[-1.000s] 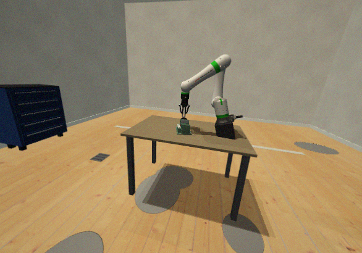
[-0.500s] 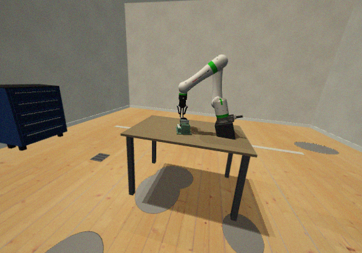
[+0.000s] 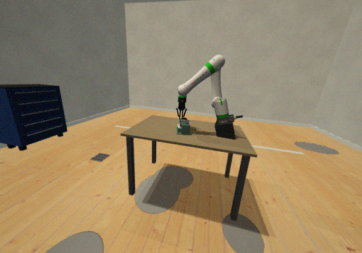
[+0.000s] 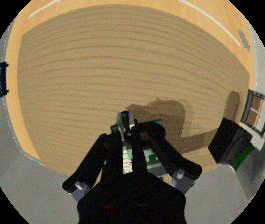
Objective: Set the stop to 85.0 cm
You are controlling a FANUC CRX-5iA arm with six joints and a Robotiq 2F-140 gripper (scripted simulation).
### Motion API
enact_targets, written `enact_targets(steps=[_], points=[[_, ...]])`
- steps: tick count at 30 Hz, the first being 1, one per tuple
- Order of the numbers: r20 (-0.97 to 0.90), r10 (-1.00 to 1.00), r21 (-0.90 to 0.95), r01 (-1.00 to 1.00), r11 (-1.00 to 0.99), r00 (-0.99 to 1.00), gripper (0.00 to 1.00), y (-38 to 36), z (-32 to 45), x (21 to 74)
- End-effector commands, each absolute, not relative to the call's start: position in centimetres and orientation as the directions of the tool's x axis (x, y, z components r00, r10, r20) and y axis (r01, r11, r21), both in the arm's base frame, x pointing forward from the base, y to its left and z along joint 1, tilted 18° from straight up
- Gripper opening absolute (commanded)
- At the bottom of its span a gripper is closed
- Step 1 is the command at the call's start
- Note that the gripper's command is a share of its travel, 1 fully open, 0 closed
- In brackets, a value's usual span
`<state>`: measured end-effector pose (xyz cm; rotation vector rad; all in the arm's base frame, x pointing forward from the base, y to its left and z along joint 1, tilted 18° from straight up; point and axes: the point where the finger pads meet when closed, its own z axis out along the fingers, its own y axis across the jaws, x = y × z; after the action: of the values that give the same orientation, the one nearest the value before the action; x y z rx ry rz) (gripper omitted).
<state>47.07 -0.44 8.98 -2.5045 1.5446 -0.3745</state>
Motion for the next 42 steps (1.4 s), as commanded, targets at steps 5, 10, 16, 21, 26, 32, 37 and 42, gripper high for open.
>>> enact_targets(steps=[5, 10, 16, 21, 26, 32, 37, 42], points=[[0.121, -0.895, -0.277, -0.851, -0.446, 0.430, 0.04, -0.9, 7.3, 46.7], [0.121, -0.895, -0.277, -0.851, -0.446, 0.430, 0.04, -1.3, 6.4, 46.0], [0.121, -0.895, -0.277, -0.851, -0.446, 0.430, 0.04, -1.7, 6.0, 45.3], [0.121, -0.895, -0.277, -0.851, -0.446, 0.430, 0.04, -2.2, 5.8, 44.4], [0.121, -0.895, -0.277, -0.851, -0.446, 0.430, 0.04, -2.5, 5.9, 43.6], [0.121, -0.895, -0.277, -0.851, -0.446, 0.430, 0.04, -2.7, 6.1, 43.1], [0.121, -0.895, -0.277, -0.851, -0.446, 0.430, 0.04, -2.9, 6.5, 42.6], [0.121, -0.895, -0.277, -0.851, -0.446, 0.430, 0.04, -3.1, 6.9, 42.2]])
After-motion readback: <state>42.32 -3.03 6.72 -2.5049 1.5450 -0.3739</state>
